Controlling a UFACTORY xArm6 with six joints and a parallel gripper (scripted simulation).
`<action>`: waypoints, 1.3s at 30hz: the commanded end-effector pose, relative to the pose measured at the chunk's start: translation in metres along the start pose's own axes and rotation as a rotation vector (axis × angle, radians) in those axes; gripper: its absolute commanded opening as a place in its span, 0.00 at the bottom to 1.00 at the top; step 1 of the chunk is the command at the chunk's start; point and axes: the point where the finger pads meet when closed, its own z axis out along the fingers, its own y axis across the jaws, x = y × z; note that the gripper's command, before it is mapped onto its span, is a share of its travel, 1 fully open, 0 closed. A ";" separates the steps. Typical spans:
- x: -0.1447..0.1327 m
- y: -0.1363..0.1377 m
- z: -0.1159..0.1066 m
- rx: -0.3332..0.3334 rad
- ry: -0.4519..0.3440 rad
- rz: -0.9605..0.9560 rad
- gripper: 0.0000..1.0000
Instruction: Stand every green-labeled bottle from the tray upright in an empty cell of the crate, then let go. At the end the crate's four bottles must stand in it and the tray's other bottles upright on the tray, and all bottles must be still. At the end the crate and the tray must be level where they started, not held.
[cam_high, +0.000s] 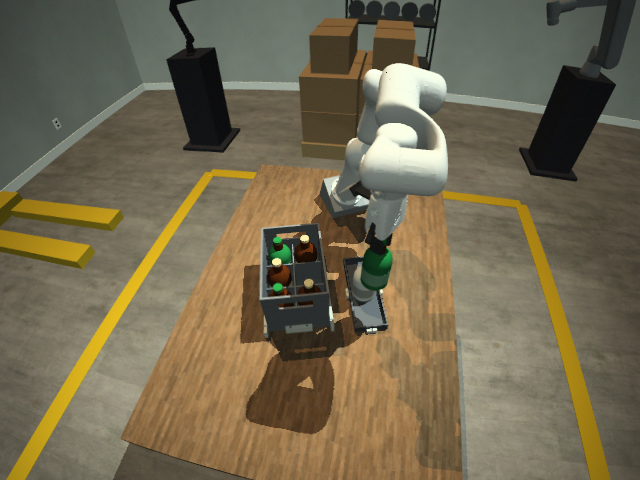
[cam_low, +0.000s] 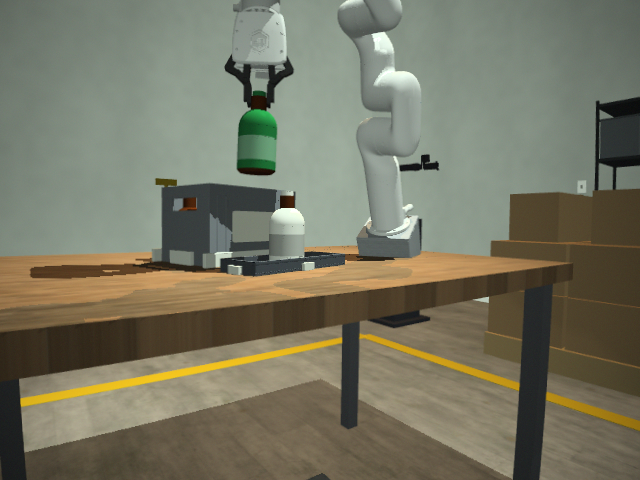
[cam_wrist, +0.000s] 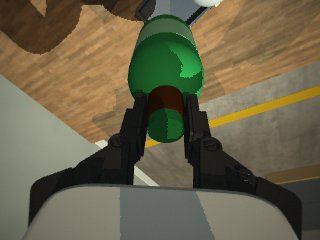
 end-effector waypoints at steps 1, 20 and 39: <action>0.000 0.000 -0.001 0.003 -0.002 -0.001 0.00; 0.008 -0.002 -0.001 0.003 -0.002 -0.001 0.00; 0.029 -0.006 -0.001 0.003 -0.002 -0.001 0.00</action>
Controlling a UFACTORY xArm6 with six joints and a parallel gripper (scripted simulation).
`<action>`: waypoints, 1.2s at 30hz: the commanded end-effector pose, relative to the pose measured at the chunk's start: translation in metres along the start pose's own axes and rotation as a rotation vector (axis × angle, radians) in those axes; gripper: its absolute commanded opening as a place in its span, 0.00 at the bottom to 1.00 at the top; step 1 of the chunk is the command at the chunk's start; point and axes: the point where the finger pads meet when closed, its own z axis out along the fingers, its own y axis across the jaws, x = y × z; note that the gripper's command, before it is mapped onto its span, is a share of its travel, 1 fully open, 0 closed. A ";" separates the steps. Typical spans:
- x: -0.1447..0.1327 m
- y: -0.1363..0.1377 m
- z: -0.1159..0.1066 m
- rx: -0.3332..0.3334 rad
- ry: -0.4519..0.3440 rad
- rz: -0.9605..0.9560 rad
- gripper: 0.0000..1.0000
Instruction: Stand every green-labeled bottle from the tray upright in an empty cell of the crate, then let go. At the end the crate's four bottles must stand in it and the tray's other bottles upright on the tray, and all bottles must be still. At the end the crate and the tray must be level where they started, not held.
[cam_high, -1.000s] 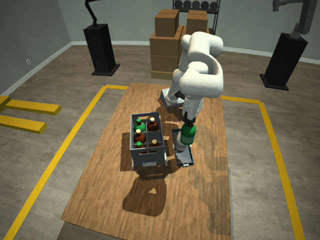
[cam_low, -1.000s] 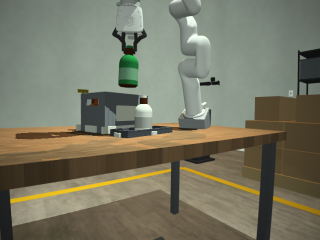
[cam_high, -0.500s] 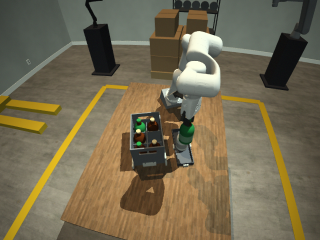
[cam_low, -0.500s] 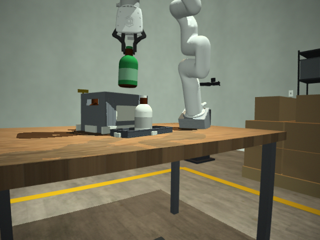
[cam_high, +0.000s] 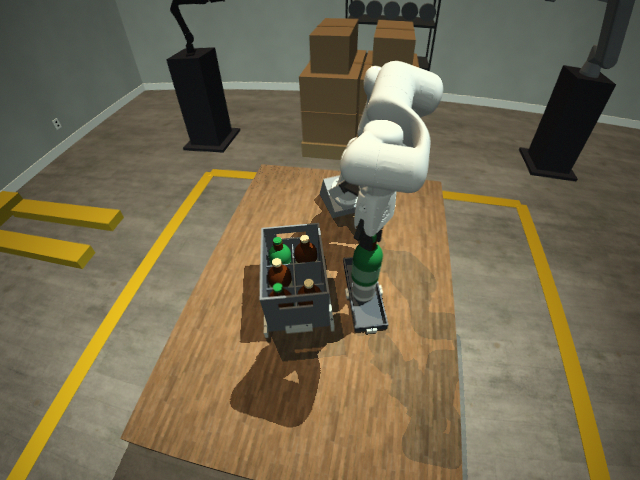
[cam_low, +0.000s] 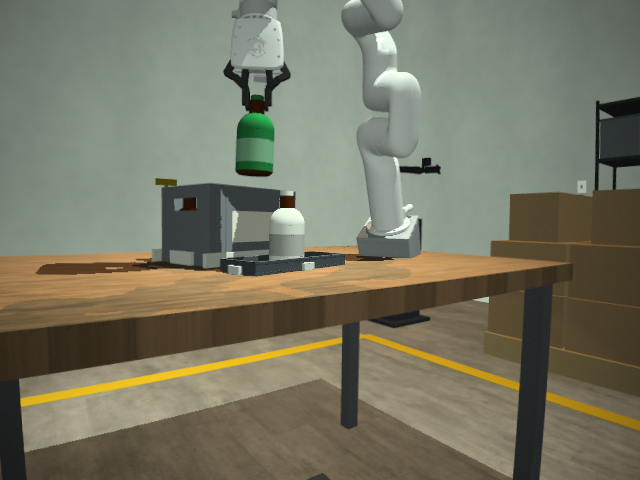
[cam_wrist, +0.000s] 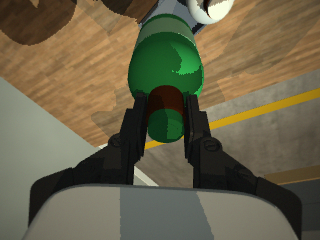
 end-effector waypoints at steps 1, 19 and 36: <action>0.005 -0.001 -0.001 0.003 -0.002 -0.001 0.00; 0.035 -0.008 -0.001 0.003 -0.002 -0.001 0.00; 0.069 -0.014 -0.001 0.003 -0.002 -0.001 0.00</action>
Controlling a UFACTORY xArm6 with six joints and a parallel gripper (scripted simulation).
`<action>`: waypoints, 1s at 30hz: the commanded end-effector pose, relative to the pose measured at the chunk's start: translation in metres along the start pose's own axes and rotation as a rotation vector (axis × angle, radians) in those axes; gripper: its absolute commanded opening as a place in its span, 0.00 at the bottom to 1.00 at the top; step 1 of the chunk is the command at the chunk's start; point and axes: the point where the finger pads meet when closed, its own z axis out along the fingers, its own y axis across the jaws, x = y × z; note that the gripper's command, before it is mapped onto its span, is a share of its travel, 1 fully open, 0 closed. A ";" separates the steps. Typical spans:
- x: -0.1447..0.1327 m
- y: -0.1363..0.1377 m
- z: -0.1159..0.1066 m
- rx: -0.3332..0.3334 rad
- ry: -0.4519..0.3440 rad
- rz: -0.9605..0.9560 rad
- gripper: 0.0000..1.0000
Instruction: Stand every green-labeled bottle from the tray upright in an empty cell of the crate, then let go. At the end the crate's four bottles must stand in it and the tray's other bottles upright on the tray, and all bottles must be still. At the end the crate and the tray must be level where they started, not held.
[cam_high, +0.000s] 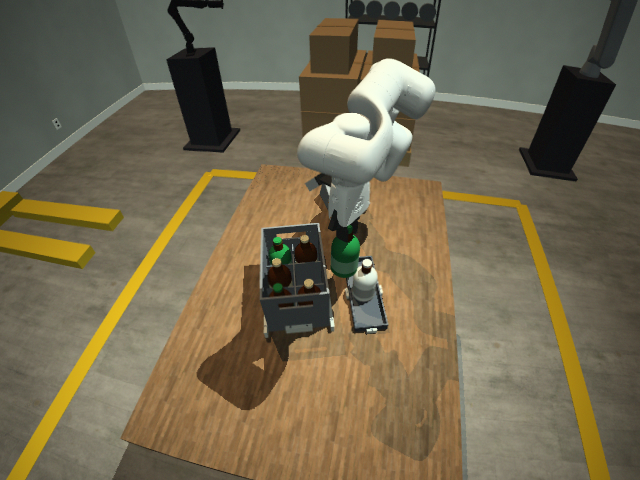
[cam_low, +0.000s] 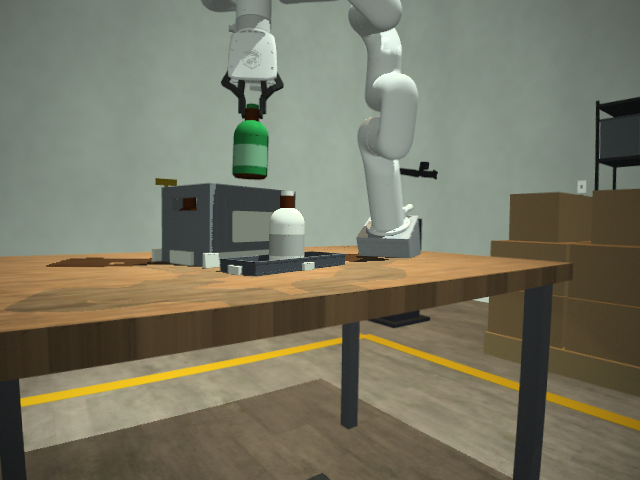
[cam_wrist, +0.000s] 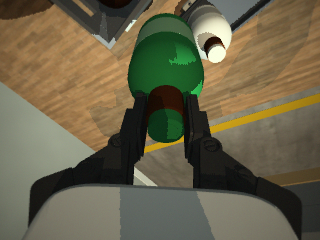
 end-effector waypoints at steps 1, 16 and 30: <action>0.010 -0.002 -0.001 0.003 -0.002 -0.001 0.00; 0.040 -0.009 -0.001 0.003 -0.002 -0.001 0.00; 0.066 -0.014 -0.001 0.003 -0.002 -0.001 0.00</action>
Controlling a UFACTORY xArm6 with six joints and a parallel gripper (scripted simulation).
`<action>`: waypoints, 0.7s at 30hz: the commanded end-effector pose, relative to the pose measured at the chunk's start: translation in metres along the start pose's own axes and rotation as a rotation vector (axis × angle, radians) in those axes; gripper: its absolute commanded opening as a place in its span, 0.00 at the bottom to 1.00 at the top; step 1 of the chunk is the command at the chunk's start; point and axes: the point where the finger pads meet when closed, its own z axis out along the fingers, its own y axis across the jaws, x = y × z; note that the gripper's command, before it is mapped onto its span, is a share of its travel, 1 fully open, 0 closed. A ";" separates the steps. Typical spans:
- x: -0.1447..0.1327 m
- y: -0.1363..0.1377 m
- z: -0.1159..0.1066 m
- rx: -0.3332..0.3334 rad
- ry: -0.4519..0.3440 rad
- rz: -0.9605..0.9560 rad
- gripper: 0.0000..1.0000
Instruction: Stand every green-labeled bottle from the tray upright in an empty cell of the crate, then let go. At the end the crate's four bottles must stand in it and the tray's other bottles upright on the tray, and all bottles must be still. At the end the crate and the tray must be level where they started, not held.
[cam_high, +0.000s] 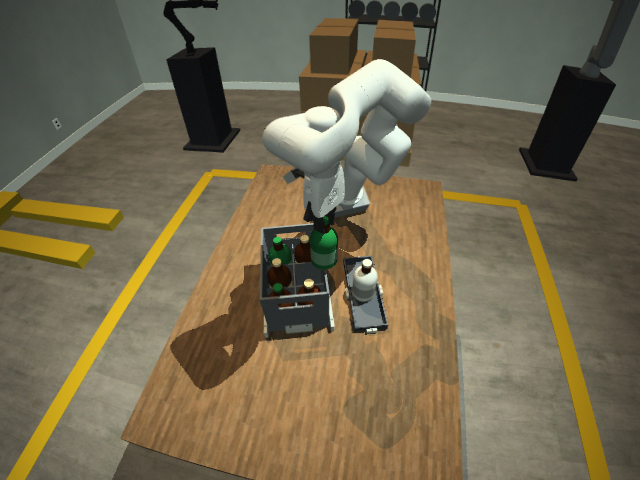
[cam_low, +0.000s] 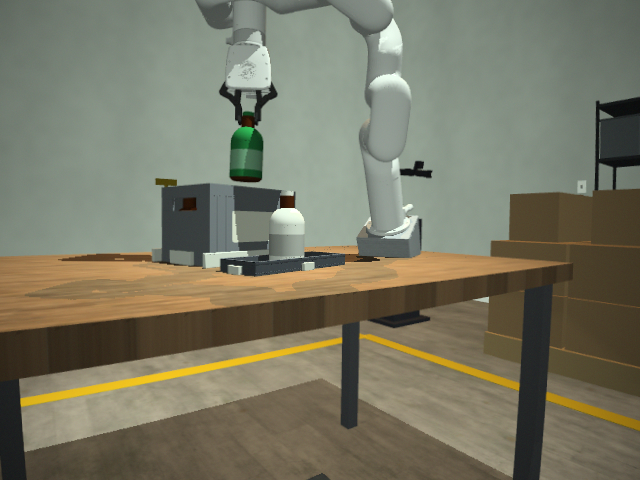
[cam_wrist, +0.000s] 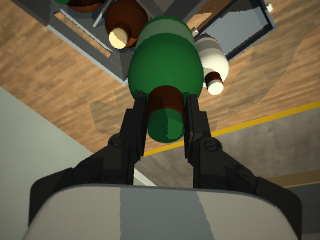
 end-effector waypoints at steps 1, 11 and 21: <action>0.006 -0.002 -0.001 0.003 -0.001 -0.002 0.00; 0.025 -0.006 -0.001 0.003 -0.001 -0.002 0.00; 0.037 -0.008 -0.001 0.003 -0.001 -0.002 0.00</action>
